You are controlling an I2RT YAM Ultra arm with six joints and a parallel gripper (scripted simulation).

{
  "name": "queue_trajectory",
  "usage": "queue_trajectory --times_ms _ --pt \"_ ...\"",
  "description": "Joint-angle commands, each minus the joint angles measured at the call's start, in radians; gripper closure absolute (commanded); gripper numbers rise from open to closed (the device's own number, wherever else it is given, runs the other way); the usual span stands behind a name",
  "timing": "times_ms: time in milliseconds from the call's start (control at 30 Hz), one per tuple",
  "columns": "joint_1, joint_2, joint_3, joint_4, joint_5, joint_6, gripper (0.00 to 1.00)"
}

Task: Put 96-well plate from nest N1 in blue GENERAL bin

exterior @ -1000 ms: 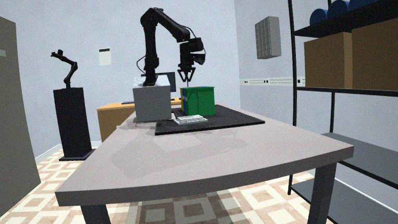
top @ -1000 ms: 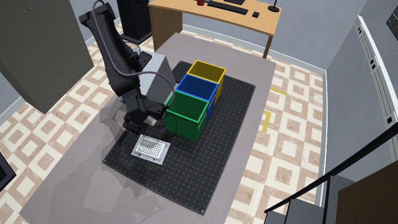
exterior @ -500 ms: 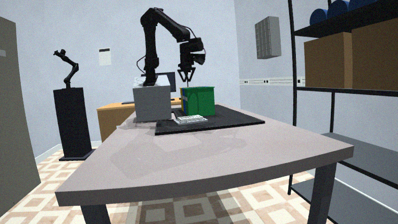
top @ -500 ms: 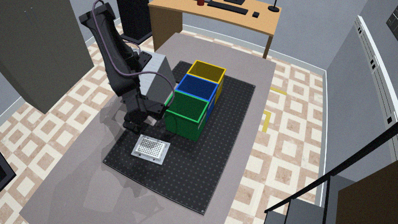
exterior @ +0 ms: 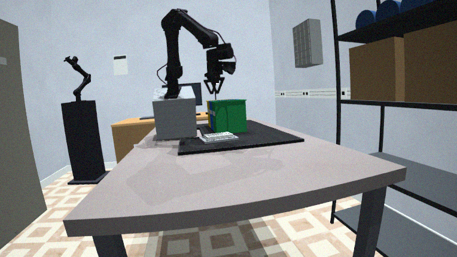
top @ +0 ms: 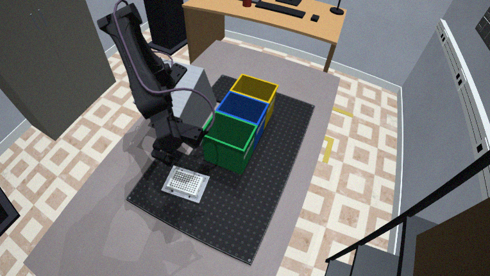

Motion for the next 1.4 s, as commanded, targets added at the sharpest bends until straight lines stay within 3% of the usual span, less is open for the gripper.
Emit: queue_trajectory --times_ms 0,600,1367 --pt "0.001 0.018 0.029 0.027 -0.015 -0.003 0.00" --pt "-0.030 0.075 -0.059 0.133 -0.021 -0.030 0.00" --pt "-0.057 0.167 -0.106 0.285 -0.027 -0.058 0.00"
